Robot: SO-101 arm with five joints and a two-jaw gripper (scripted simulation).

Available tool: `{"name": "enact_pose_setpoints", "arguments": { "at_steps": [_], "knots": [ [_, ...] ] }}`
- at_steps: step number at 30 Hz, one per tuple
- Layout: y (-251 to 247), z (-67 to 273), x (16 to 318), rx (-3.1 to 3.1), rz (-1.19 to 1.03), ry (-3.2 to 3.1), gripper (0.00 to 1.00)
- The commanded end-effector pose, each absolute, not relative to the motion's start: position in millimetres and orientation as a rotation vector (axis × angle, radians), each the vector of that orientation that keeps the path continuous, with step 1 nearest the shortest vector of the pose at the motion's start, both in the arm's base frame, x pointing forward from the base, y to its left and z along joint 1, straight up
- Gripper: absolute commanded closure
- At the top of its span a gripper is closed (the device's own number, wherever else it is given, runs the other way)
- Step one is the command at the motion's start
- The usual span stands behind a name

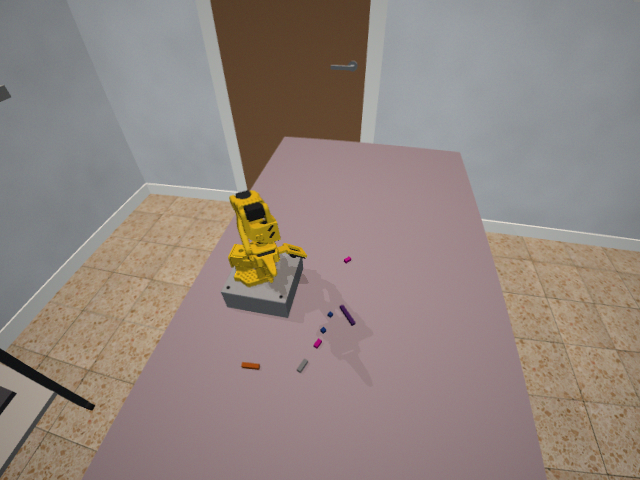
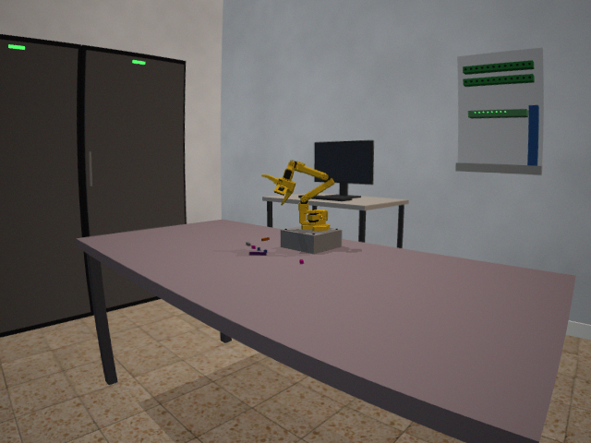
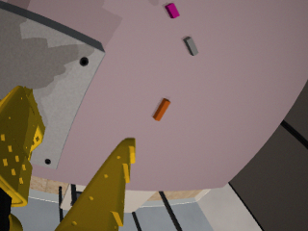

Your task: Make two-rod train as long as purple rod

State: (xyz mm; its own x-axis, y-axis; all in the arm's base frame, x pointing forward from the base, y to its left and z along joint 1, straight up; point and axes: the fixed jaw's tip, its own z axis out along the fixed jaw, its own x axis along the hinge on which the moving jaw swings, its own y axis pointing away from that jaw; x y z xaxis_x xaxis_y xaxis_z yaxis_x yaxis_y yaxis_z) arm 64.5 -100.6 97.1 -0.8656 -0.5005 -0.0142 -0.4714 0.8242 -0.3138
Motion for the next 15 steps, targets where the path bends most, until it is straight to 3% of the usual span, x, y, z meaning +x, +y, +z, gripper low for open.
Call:
{"name": "enact_pose_setpoints", "arguments": {
  "at_steps": [1, 15],
  "knots": [
    [-98.7, 94.9, 62.0, -0.780, -0.444, 2.917, 0.00],
    [-94.2, 91.2, 59.2, -0.783, -0.408, 2.929, 0.00]
  ]
}}
